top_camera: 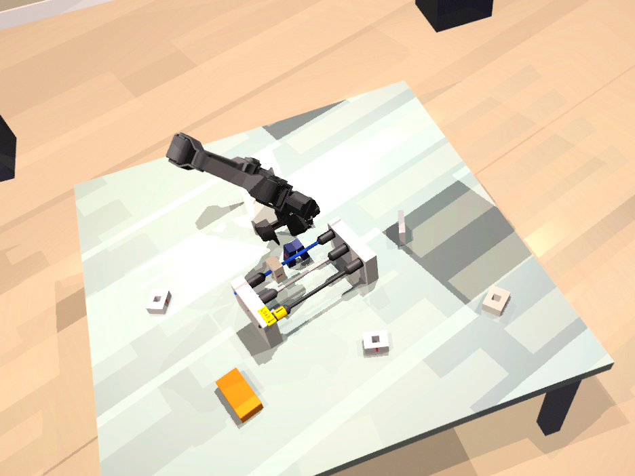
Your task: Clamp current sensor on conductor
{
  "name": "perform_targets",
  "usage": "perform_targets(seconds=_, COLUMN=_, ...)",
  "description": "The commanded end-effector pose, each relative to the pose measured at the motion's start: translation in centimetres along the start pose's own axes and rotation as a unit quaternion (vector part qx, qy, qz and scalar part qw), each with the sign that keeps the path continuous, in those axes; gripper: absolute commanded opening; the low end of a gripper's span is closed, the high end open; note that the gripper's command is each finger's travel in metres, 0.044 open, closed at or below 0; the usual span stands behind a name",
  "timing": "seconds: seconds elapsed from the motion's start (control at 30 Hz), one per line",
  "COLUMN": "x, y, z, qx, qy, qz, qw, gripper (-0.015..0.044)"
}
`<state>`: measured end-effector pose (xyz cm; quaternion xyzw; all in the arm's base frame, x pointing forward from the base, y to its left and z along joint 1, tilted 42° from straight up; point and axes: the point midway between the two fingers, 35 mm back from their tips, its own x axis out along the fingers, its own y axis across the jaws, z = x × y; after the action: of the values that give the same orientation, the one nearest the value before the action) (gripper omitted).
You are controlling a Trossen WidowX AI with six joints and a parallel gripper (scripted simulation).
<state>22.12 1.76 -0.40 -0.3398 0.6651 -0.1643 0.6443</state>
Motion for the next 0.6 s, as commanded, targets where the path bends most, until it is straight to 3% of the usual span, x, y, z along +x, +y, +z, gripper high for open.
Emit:
perform_targets(seconds=0.0, x=0.7, y=0.1, z=-0.3, qx=-0.004, qy=0.004, qz=0.001, qw=1.0, gripper=0.044)
perform_targets(seconds=0.57, x=3.5, y=0.1, z=-0.2, qx=-0.004, qy=0.004, qz=0.001, qw=1.0, gripper=0.044)
